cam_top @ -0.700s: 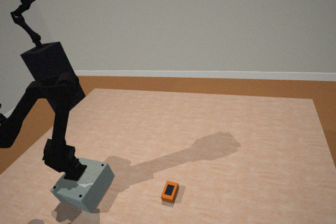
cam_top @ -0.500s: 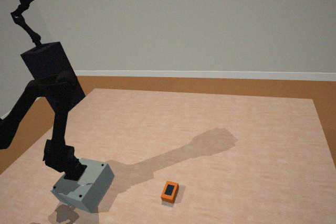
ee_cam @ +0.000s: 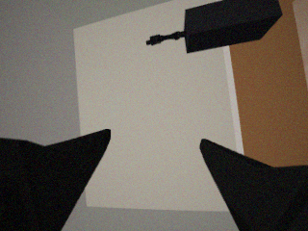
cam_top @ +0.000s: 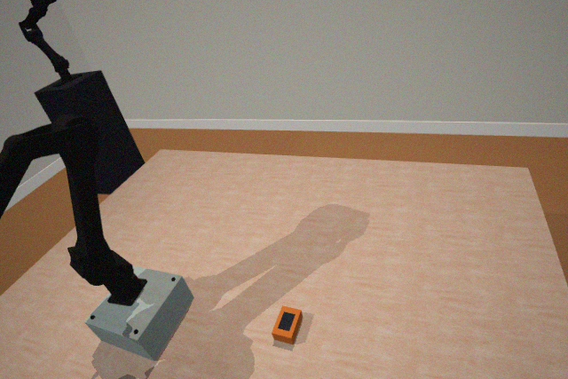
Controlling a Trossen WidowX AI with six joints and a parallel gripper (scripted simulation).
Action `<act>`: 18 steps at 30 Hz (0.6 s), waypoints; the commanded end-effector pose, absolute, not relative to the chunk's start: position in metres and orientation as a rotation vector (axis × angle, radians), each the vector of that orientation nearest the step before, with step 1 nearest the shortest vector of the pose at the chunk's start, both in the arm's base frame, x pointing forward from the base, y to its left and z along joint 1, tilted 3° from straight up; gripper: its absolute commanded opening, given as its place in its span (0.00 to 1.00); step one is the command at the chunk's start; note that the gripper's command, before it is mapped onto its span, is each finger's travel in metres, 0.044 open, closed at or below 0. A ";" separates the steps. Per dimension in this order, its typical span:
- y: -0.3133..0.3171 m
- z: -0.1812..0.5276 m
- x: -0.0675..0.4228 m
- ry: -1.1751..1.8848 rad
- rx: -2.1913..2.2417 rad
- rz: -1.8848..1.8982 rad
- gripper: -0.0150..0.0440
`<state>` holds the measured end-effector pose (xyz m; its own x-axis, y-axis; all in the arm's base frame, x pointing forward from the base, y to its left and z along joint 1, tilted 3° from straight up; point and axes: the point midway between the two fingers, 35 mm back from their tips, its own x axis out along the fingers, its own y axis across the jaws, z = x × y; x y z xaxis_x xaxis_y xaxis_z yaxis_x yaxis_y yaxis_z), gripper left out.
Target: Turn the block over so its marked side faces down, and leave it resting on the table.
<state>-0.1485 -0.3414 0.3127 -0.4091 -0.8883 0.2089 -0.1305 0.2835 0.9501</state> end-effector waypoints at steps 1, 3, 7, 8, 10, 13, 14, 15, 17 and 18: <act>-0.382 0.283 -0.089 -1.494 1.101 -1.284 1.00; -0.393 0.272 -0.060 -1.384 1.160 -1.295 1.00; -0.406 0.254 -0.010 -1.190 1.240 -1.307 1.00; -0.408 0.250 -0.001 -1.146 1.251 -1.313 1.00; -0.411 0.240 0.025 -1.029 1.273 -1.325 1.00; -0.411 0.221 0.073 -0.804 1.294 -1.328 1.00; -0.409 0.215 0.090 -0.727 1.296 -1.325 1.00; -0.407 0.209 0.105 -0.655 1.296 -1.319 1.00; -0.400 0.198 0.135 -0.513 1.289 -1.303 1.00; -0.396 0.192 0.150 -0.441 1.282 -1.292 1.00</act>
<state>0.0964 -0.4071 0.2173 0.2029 -0.9391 -0.2775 0.2908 -0.2128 0.9328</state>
